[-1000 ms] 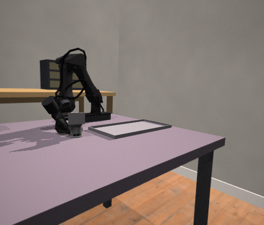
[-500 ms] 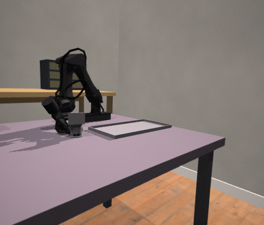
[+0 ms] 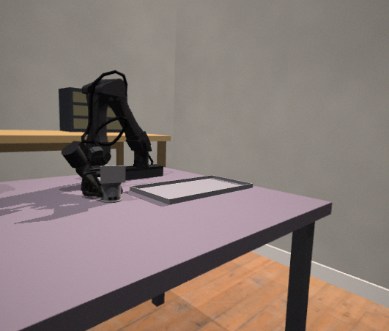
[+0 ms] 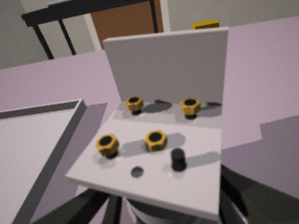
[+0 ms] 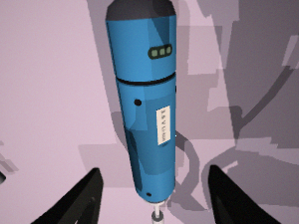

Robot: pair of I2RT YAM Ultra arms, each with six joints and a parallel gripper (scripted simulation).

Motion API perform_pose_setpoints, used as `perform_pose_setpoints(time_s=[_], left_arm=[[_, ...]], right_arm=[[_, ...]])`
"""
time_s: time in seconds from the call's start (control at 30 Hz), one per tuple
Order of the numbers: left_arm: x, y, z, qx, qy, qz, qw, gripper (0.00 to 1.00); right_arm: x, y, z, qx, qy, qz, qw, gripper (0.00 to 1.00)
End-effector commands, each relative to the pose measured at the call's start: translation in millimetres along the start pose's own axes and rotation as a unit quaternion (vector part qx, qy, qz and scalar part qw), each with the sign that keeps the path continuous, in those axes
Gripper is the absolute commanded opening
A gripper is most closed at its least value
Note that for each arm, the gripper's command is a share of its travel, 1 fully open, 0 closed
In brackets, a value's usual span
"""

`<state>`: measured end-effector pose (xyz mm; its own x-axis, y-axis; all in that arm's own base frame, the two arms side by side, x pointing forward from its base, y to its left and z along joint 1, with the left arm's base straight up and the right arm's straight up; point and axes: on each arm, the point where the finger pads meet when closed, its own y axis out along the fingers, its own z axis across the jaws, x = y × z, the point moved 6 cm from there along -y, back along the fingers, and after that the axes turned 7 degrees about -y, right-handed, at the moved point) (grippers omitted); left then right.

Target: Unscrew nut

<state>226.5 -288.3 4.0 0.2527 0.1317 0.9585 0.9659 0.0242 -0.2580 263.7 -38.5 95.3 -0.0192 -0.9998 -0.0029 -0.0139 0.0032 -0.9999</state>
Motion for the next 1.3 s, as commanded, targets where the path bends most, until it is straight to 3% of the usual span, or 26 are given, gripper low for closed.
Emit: perform_pose_setpoints(time_s=[0.0, 0.23, 0.27, 0.8, 0.83, 1.27], left_arm=[[2.0, -0.1, -0.8, 0.001, 0.000, -0.002, 1.000, 0.68], [2.0, -0.1, -0.8, 0.001, 0.000, -0.002, 1.000, 0.68], [2.0, -0.1, -0.8, 0.001, 0.000, -0.002, 1.000, 0.77], [2.0, -0.1, -0.8, 0.001, 0.000, -0.002, 1.000, 0.77], [2.0, -0.1, -0.8, 0.001, 0.000, -0.002, 1.000, 0.86], [2.0, -0.1, -0.8, 0.001, 0.000, -0.002, 1.000, 0.86]], right_arm=[[1.7, -16.9, 7.0, 0.026, 0.000, -0.006, 1.000, 0.65], [1.7, -16.9, 7.0, 0.026, 0.000, -0.006, 1.000, 0.65], [1.7, -16.9, 7.0, 0.026, 0.000, -0.006, 1.000, 0.65], [1.7, -16.9, 7.0, 0.026, 0.000, -0.006, 1.000, 0.65], [1.7, -16.9, 7.0, 0.026, 0.000, -0.006, 1.000, 0.65], [1.7, -16.9, 7.0, 0.026, 0.000, -0.006, 1.000, 0.65]])
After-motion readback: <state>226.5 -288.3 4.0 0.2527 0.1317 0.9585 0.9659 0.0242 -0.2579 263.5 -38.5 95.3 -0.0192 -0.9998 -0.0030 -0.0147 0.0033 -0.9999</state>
